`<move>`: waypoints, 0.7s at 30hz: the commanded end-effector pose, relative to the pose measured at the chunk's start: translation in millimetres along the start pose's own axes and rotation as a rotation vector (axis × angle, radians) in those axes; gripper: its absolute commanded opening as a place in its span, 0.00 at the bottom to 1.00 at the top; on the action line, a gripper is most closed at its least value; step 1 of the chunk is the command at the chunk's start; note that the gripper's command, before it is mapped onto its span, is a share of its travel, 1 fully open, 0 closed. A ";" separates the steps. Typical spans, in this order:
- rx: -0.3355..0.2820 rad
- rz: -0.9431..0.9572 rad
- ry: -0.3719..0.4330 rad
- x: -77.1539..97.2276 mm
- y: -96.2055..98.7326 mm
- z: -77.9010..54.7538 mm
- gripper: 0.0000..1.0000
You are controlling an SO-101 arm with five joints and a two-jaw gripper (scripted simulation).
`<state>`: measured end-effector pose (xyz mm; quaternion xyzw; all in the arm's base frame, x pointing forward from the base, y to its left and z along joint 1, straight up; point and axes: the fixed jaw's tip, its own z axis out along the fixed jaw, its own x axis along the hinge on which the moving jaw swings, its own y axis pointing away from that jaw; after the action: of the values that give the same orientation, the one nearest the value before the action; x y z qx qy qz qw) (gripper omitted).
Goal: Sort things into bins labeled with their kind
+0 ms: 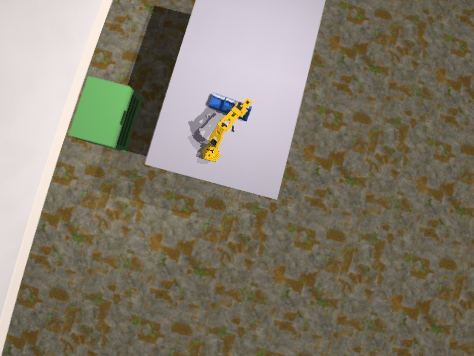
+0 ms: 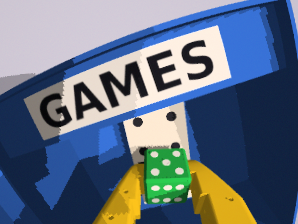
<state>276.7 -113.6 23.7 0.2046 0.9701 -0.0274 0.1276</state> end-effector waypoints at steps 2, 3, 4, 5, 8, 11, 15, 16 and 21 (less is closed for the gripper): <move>0.002 0.017 -0.067 -10.6 -3.4 -12.8 0.00; 0.002 0.017 -0.067 -10.6 -3.4 -12.6 0.00; 0.002 0.017 -0.067 -10.5 -3.4 -12.2 0.00; 0.002 0.017 -0.067 -10.4 -3.4 -11.8 0.00; 0.002 0.017 -0.067 -10.1 -3.4 -10.1 0.00; 0.002 0.017 -0.067 -9.7 -3.4 -8.6 0.00; 0.002 0.017 -0.067 -9.6 -3.4 -8.0 0.00; 0.002 0.017 -0.067 -9.6 -3.4 -8.0 0.00; 0.002 0.017 -0.067 -9.6 -3.4 -8.0 0.00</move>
<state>278.1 -114.2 22.2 0.2044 0.9692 -0.0286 0.1344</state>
